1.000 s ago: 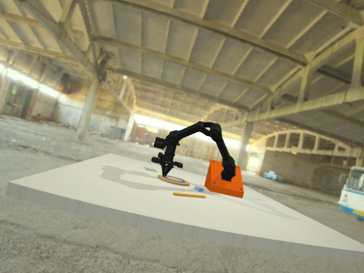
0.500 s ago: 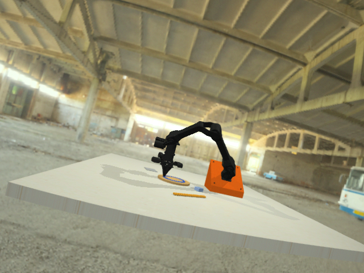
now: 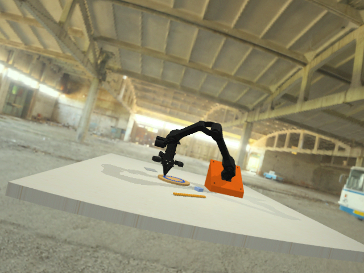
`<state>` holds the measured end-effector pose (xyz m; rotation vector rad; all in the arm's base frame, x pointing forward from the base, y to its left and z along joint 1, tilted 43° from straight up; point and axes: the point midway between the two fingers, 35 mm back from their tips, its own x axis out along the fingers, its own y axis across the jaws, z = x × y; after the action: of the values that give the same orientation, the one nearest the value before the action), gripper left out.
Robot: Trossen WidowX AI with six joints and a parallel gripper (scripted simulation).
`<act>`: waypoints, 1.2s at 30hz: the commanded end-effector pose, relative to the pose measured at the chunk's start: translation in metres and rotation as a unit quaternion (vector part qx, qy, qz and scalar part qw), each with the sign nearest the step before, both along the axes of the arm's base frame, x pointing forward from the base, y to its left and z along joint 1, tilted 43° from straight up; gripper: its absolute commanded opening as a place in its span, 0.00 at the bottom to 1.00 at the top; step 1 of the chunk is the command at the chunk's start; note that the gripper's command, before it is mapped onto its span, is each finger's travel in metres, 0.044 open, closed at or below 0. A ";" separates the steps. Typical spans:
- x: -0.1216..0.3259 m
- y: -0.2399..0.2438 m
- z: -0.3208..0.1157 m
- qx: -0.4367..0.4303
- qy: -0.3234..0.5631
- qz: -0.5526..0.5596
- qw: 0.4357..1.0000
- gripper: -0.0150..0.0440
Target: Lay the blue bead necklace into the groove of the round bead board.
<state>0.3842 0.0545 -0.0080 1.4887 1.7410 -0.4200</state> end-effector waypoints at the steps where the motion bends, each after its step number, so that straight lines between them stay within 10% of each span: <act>1: -0.002 0.003 -0.001 0.002 0.000 0.001 1.000 0.25; 11: -0.002 0.007 -0.006 0.002 0.000 0.001 1.000 0.25; 28: -0.001 0.004 -0.003 0.001 0.000 0.001 1.000 1.00; 36: -0.001 0.001 0.000 0.002 0.000 0.001 1.000 1.00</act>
<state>0.3822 0.0555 -0.0089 1.4904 1.7449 -0.4214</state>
